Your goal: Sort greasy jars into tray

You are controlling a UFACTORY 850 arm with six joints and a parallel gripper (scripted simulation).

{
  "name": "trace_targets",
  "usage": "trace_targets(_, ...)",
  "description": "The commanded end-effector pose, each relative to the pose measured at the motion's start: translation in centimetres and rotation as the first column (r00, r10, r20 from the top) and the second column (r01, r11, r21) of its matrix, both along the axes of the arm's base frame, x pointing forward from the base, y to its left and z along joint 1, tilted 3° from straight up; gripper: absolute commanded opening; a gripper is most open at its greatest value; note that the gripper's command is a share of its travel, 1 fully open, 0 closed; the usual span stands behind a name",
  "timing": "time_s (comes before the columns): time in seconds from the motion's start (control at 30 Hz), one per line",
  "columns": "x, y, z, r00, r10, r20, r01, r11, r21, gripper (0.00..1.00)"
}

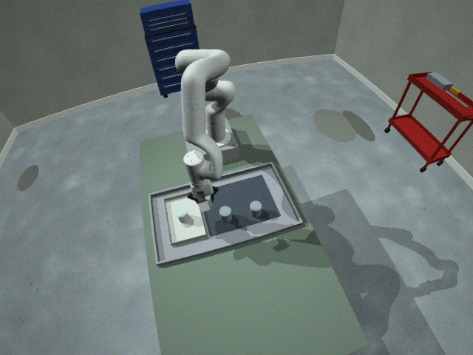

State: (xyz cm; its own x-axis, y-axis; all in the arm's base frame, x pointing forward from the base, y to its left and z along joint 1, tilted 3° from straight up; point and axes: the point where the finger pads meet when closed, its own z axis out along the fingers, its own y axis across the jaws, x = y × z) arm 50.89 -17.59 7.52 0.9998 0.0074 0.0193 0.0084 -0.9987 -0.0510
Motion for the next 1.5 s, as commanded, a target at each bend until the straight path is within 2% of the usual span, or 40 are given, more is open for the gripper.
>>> trace_targets(0.0, 0.6, -1.4, 0.0, 1.0, 0.0, 0.002, 0.0, 1.0, 0.0, 0.0)
trace_targets(1.47, 5.5, -13.7, -0.5, 1.0, 0.0, 0.002, 0.0, 1.0, 0.0, 0.0)
